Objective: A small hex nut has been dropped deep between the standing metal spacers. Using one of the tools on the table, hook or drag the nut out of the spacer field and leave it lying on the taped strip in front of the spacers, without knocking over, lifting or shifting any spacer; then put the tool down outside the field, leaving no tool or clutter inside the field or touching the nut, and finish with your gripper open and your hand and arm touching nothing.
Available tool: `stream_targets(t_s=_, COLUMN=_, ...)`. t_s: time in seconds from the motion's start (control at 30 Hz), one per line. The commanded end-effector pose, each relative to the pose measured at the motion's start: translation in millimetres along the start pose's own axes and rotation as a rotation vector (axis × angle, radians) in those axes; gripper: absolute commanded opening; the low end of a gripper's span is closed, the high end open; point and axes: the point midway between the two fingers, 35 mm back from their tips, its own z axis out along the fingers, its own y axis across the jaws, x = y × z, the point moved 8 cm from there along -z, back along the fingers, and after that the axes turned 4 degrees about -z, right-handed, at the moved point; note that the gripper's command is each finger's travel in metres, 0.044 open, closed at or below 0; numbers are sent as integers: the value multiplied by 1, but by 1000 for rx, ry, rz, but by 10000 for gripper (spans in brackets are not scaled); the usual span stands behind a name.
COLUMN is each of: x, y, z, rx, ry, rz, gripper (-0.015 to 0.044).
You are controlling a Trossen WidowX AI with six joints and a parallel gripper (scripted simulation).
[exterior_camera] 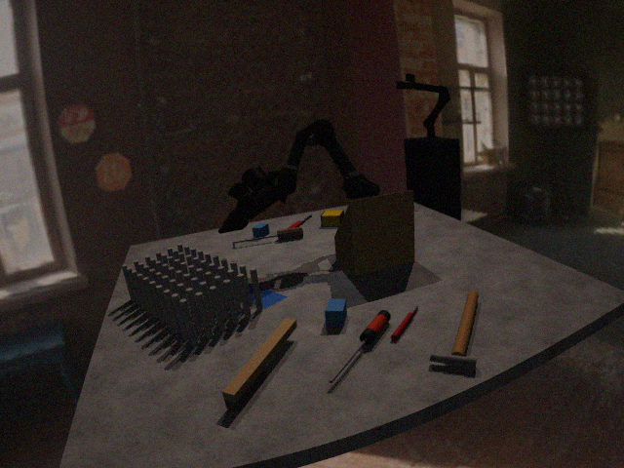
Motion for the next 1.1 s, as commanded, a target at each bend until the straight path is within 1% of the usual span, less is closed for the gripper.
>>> stream_targets(t_s=0.0, x=1, y=0, z=0, rx=-3, ry=1, rz=-5, gripper=440)
stream_targets(t_s=0.17, x=1, y=0, z=0, rx=-3, ry=1, rz=-5, gripper=440)
stream_targets(t_s=0.23, x=0, y=-8, z=-4, rx=15, ry=11, rz=71, gripper=440)
stream_targets(t_s=0.37, x=-5, y=-56, z=-31, rx=129, ry=46, rz=509, gripper=440)
stream_targets(t_s=0.53, x=-8, y=-107, z=-80, rx=297, ry=25, rz=1071, gripper=440)
stream_targets(t_s=0.67, x=-9, y=-128, z=-112, rx=397, ry=-22, rz=1382, gripper=440)
stream_targets(t_s=0.87, x=-9, y=-149, z=-165, rx=545, ry=-145, rz=1832, gripper=440)
stream_targets(t_s=1.07, x=-9, y=-156, z=-220, rx=685, ry=-347, rz=2270, gripper=440)
